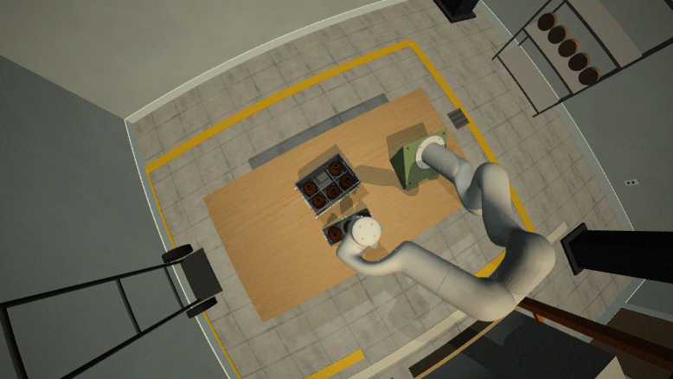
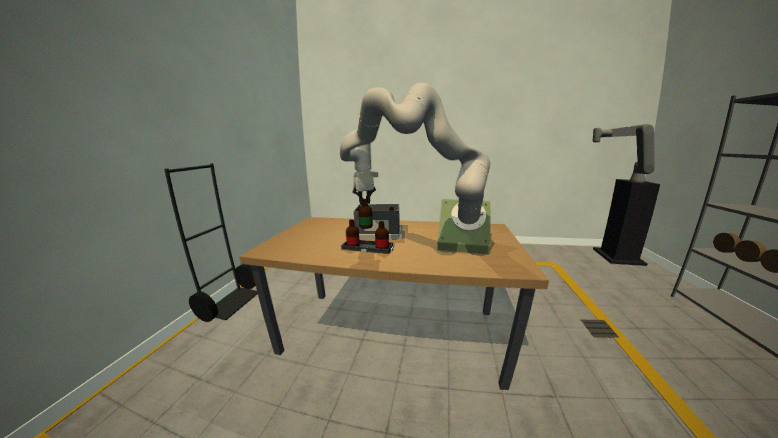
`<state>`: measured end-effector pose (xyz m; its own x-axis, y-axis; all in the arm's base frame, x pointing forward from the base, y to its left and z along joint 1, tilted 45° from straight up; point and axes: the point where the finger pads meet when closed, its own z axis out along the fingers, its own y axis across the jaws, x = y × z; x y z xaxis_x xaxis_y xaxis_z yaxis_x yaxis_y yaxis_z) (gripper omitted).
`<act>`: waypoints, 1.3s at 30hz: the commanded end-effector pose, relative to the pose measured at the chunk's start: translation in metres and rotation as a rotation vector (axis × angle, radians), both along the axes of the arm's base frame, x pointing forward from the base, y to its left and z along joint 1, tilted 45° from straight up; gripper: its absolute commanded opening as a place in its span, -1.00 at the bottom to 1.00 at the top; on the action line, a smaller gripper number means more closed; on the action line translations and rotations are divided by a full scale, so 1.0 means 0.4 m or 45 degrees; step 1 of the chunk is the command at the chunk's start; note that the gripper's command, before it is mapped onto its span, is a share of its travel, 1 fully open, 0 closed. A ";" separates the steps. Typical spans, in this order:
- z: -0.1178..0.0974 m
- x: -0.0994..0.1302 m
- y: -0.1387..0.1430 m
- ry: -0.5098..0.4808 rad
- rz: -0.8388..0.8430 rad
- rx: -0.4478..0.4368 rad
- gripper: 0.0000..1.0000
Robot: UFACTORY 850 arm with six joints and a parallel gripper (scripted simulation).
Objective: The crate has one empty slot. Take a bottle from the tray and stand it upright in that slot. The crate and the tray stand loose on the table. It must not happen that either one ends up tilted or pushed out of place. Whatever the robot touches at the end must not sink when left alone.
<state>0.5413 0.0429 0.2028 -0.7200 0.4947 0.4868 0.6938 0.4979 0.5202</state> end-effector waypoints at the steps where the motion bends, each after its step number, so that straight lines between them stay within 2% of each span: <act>1: 0.002 0.002 -0.001 -0.002 -0.001 0.000 -1.00; 19: 0.006 0.001 -0.006 -0.002 -0.001 0.000 -1.00; 39: 0.037 0.001 -0.037 -0.002 -0.001 0.000 -1.00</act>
<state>0.5410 0.0309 0.2146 -0.7200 0.4947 0.4867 0.6938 0.4979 0.5203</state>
